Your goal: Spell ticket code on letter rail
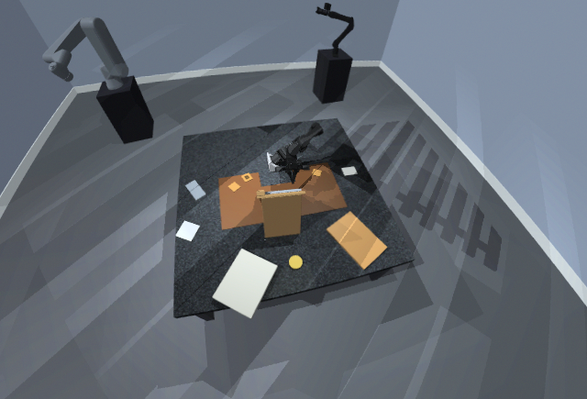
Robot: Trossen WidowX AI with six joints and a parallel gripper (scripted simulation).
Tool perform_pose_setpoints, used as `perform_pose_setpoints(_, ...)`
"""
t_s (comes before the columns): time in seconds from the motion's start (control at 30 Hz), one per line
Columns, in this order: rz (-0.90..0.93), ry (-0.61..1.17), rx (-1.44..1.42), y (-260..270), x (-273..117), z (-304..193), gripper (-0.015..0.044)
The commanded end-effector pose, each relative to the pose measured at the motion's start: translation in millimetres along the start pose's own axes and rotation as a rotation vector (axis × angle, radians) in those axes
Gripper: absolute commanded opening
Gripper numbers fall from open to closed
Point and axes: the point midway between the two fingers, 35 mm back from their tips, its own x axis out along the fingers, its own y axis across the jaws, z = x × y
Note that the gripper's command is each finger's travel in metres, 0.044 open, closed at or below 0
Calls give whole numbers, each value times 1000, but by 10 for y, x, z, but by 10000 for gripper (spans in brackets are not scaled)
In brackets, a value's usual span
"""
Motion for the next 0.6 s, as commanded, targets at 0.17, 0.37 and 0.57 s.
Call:
perform_pose_setpoints(0.17, -12, 345, -3, 171, 98, 121, 0)
perform_pose_setpoints(0.37, 25, 559, -10, 351, 92, 130, 0)
perform_pose_setpoints(0.57, 26, 565, -10, 357, 91, 130, 0)
